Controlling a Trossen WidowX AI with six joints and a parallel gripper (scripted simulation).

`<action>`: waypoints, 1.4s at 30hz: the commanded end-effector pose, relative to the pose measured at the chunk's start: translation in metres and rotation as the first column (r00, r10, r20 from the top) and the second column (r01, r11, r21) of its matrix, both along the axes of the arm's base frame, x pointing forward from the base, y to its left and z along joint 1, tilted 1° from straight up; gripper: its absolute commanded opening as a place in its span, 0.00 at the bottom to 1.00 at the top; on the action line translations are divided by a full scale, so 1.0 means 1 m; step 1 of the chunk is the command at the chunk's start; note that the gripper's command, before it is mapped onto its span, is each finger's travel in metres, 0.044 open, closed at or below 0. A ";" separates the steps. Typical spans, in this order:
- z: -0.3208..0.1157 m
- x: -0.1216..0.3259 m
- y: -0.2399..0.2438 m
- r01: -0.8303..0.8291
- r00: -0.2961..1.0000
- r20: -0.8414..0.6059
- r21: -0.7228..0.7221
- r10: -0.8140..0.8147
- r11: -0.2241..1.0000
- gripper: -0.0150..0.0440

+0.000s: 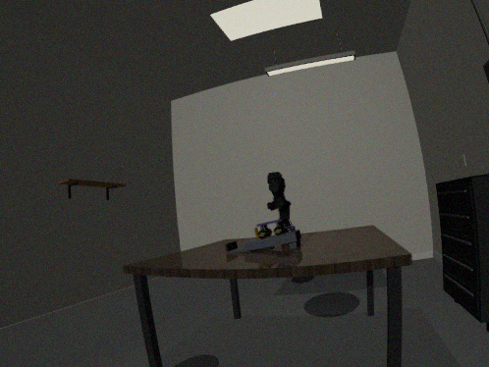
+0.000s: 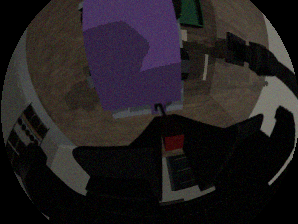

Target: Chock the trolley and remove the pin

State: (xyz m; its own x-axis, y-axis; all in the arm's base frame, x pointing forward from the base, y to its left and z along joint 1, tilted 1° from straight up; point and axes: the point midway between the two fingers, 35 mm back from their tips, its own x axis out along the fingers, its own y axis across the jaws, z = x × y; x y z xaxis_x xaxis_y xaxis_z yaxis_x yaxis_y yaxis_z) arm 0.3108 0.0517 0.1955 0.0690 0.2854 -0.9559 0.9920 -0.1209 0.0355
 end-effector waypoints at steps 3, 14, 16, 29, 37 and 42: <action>0.006 0.000 0.001 -0.004 1.000 0.006 0.005 0.004 1.000 0.25; 0.013 0.000 0.001 -0.004 1.000 0.006 0.005 0.004 1.000 0.25; 0.014 0.001 0.001 -0.004 1.000 0.006 0.005 0.004 1.000 0.25; 0.016 0.002 0.018 -0.004 1.000 0.007 0.007 0.004 1.000 0.25; 0.019 0.004 0.029 -0.004 1.000 0.007 0.008 0.004 1.000 0.25; 0.019 -0.003 0.031 -0.004 1.000 0.006 0.008 0.004 1.000 0.25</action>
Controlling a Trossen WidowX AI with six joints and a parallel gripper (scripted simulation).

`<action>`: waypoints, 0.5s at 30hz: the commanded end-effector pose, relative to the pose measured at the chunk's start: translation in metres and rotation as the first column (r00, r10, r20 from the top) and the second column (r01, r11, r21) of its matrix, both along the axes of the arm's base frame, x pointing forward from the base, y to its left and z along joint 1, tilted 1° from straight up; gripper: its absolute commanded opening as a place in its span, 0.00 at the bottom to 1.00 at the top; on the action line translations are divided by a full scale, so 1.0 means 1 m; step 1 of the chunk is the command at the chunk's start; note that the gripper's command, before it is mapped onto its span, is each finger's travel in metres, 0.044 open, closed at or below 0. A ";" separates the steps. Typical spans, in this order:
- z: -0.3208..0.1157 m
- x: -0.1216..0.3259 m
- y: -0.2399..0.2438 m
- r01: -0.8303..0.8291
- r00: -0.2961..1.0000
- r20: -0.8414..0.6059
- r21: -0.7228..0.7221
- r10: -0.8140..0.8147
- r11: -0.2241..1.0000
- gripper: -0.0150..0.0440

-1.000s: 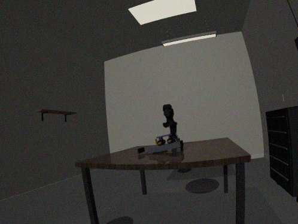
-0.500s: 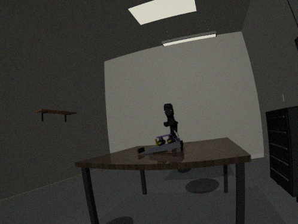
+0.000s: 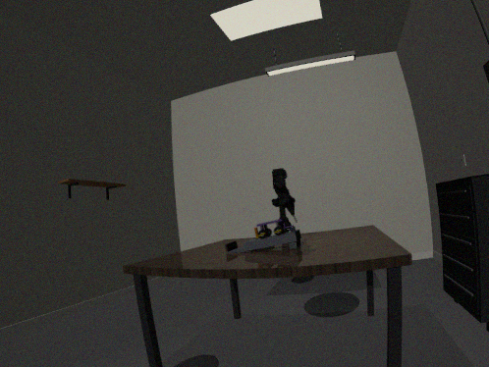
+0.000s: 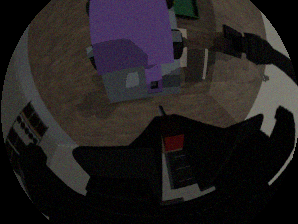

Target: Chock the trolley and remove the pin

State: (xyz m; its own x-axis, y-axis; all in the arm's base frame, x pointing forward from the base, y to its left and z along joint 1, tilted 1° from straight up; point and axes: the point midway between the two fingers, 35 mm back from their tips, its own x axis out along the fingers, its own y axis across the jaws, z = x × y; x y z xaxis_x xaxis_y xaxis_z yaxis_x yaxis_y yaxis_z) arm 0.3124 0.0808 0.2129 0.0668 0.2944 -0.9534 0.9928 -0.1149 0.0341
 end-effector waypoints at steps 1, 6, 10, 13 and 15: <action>0.001 -0.008 0.002 0.002 1.000 0.006 -0.001 -0.002 1.000 0.25; -0.002 -0.024 0.004 0.002 1.000 0.005 0.000 -0.002 1.000 0.25; -0.004 -0.036 0.006 0.002 1.000 0.004 0.000 -0.002 1.000 0.25; -0.005 -0.047 0.008 0.002 1.000 0.003 0.000 -0.002 1.000 0.25; -0.005 -0.053 0.009 0.002 1.000 0.002 0.000 -0.002 1.000 0.25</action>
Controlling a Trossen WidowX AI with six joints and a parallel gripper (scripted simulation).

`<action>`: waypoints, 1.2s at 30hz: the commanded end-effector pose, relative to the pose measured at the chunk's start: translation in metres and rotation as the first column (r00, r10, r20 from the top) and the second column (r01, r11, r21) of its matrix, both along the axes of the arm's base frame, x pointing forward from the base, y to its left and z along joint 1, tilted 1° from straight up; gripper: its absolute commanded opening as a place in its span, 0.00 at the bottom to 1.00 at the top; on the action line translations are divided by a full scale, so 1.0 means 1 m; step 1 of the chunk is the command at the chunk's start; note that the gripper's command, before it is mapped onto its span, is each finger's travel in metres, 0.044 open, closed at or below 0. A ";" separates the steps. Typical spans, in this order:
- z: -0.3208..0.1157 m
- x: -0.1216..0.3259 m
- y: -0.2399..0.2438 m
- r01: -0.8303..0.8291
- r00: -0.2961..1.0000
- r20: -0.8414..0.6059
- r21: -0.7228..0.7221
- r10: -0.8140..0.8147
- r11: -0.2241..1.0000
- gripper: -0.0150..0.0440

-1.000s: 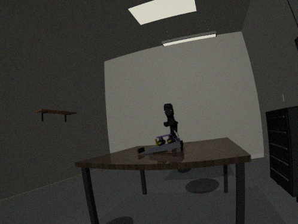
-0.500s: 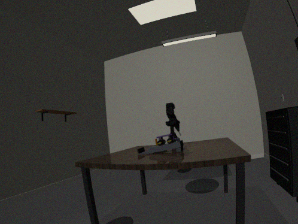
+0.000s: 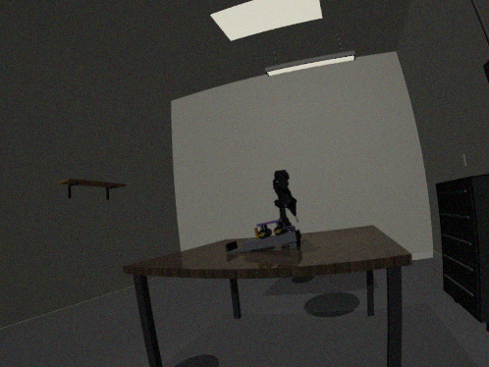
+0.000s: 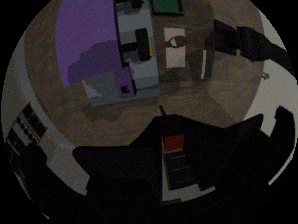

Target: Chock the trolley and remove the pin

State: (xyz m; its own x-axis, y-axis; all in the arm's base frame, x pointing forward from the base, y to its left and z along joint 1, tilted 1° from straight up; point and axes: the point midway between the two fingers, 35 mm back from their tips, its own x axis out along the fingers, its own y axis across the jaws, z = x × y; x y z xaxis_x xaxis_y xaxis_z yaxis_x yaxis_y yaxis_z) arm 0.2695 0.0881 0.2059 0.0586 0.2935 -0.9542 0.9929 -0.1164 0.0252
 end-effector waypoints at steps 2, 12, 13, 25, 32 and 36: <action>0.002 -0.017 0.003 0.001 1.000 0.011 0.001 -0.001 1.000 0.25; 0.003 -0.037 0.007 0.001 1.000 0.009 0.001 -0.001 1.000 0.25; 0.003 -0.037 0.007 0.001 1.000 0.009 0.001 -0.001 1.000 0.25; -0.007 -0.039 -0.033 0.001 1.000 0.009 -0.003 -0.001 1.000 0.25; -0.013 -0.040 -0.057 0.001 1.000 0.009 -0.005 -0.001 1.000 0.25; -0.015 -0.041 -0.071 0.001 1.000 0.009 -0.007 -0.001 1.000 0.25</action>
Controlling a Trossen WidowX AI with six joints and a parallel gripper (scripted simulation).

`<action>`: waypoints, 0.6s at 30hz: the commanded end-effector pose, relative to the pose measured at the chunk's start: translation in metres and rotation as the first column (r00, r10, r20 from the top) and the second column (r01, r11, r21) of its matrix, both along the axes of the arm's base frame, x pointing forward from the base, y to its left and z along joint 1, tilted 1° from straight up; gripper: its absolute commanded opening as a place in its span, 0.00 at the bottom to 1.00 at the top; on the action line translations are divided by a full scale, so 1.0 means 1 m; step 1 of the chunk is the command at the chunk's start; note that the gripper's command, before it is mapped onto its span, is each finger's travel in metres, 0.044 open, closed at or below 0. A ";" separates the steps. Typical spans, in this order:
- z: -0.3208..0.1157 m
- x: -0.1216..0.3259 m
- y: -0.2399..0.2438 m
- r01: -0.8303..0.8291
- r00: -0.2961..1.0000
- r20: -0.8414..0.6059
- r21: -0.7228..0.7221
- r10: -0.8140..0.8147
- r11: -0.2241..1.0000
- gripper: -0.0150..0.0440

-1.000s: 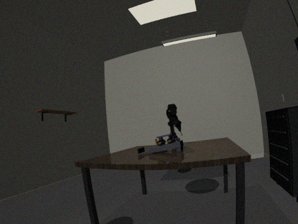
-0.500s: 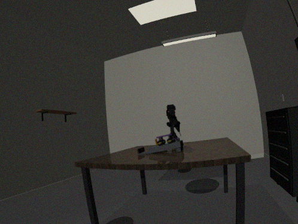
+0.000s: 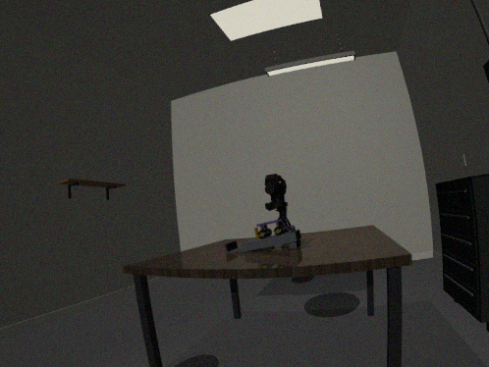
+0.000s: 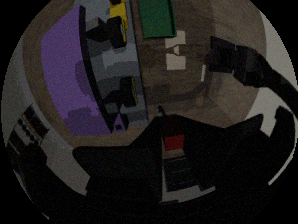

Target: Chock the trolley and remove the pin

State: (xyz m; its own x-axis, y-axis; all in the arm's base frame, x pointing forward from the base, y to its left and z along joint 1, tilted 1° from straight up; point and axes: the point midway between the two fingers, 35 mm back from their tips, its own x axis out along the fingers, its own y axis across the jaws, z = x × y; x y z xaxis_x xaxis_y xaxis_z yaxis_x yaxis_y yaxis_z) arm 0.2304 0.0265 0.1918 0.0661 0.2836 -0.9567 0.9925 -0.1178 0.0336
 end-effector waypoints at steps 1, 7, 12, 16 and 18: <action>-0.002 -0.002 -0.013 -0.001 1.000 0.002 0.003 0.001 1.000 0.25; -0.005 -0.005 -0.034 -0.001 1.000 0.001 0.001 0.001 1.000 0.25; -0.007 -0.007 -0.051 -0.001 1.000 0.001 0.000 0.001 1.000 0.25; -0.009 -0.009 -0.065 -0.001 1.000 0.001 -0.002 0.001 1.000 0.25; -0.010 -0.010 -0.072 -0.001 1.000 0.001 -0.002 0.001 1.000 0.25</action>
State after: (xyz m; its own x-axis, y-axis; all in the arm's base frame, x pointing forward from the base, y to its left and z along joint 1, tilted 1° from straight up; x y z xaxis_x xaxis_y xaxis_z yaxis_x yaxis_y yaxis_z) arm 0.2220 -0.0349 0.1829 0.0696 0.2820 -0.9569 0.9923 -0.1178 0.0375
